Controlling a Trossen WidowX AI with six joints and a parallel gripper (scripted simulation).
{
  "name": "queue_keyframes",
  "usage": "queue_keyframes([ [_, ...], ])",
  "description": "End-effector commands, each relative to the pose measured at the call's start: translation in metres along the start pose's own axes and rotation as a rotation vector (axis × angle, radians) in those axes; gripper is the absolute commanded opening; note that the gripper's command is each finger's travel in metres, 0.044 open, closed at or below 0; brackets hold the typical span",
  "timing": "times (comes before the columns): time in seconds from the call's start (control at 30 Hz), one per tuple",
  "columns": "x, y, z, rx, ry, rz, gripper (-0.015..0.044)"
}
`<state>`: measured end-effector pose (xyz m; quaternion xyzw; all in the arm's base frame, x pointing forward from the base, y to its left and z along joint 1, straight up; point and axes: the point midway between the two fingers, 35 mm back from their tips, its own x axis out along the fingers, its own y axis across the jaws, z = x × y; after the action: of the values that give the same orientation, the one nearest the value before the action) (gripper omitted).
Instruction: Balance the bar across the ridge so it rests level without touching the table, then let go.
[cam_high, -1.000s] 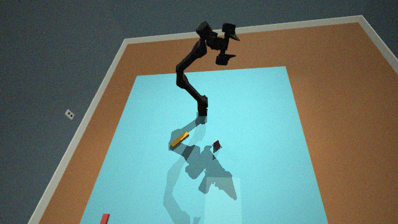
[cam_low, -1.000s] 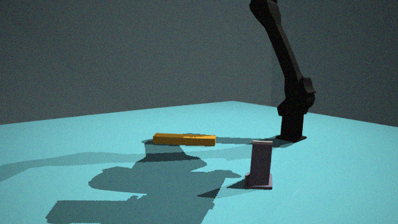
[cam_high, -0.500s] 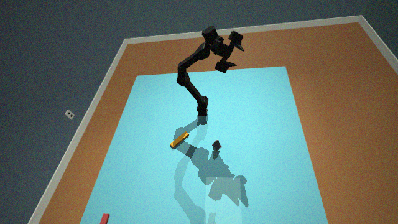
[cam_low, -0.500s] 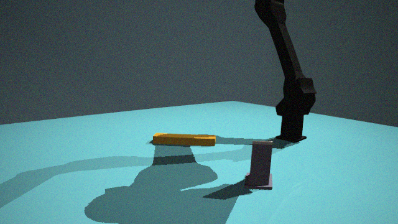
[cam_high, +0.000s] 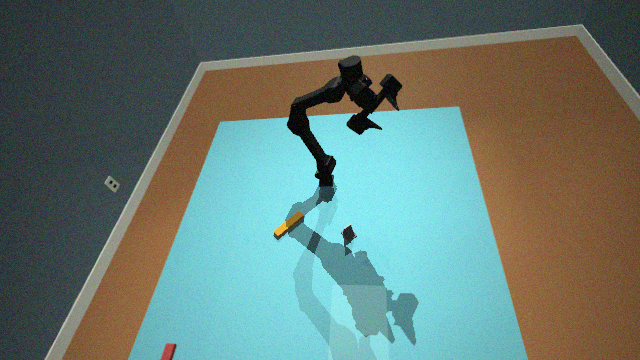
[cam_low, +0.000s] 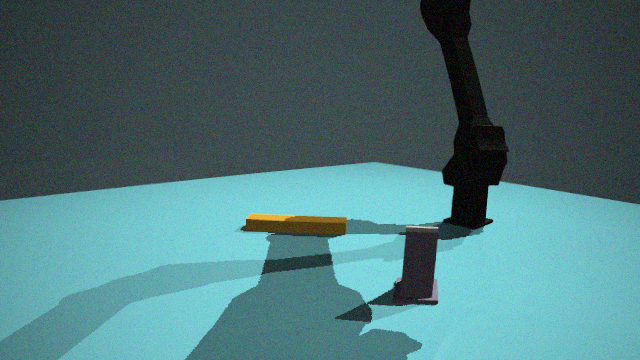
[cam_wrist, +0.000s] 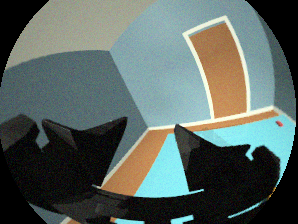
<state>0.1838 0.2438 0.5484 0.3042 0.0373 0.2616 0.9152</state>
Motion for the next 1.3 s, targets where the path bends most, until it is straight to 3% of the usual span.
queue_keyframes([
  [0.0,0.015,-0.015,-0.01,-0.065,0.018,-0.049,0.0315],
  [0.6,0.059,-0.099,-0.03,-0.242,0.096,-0.287,0.0315],
  [1.27,0.076,-0.216,-0.045,-0.351,0.254,-0.565,0.0315],
])
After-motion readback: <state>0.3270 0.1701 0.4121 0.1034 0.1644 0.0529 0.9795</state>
